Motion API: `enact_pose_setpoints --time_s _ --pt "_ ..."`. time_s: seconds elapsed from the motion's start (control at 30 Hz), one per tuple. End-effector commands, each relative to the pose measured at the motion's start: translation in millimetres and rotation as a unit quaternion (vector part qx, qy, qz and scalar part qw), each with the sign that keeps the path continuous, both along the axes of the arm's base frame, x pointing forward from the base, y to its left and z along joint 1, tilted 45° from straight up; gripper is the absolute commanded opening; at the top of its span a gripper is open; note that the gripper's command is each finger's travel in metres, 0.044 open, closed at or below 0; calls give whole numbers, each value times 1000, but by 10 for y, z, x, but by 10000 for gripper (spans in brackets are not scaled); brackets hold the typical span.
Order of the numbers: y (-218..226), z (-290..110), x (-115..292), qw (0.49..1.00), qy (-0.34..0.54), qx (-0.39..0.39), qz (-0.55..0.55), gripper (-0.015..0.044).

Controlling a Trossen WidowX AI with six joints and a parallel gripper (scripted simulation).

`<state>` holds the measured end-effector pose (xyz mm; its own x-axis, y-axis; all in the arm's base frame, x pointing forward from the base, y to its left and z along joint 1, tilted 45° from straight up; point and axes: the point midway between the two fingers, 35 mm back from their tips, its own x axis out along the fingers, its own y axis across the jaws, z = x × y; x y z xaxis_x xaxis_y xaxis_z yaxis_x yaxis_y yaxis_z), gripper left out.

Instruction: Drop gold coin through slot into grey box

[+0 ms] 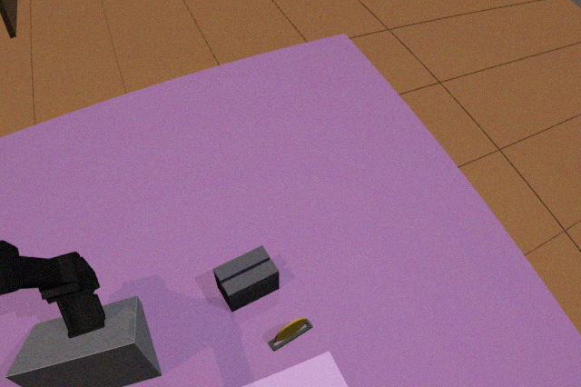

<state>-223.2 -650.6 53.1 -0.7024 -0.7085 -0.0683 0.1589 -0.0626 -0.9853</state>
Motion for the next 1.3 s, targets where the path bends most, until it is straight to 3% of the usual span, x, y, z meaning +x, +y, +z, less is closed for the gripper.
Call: enact_pose_setpoints --time_s 0.0,0.27,0.5,0.73,1.03,1.27 --pt "-9 -9 27 1000 -1 3 4 374" --pt "-205 -416 1194 981 -57 115 147 164" --pt "-9 -813 2363 926 -117 233 272 161" --pt "557 -1131 3442 841 -177 355 368 161" --pt "1720 -1328 4537 697 -247 512 438 161" --pt "2845 -1271 5086 567 -292 632 440 161"
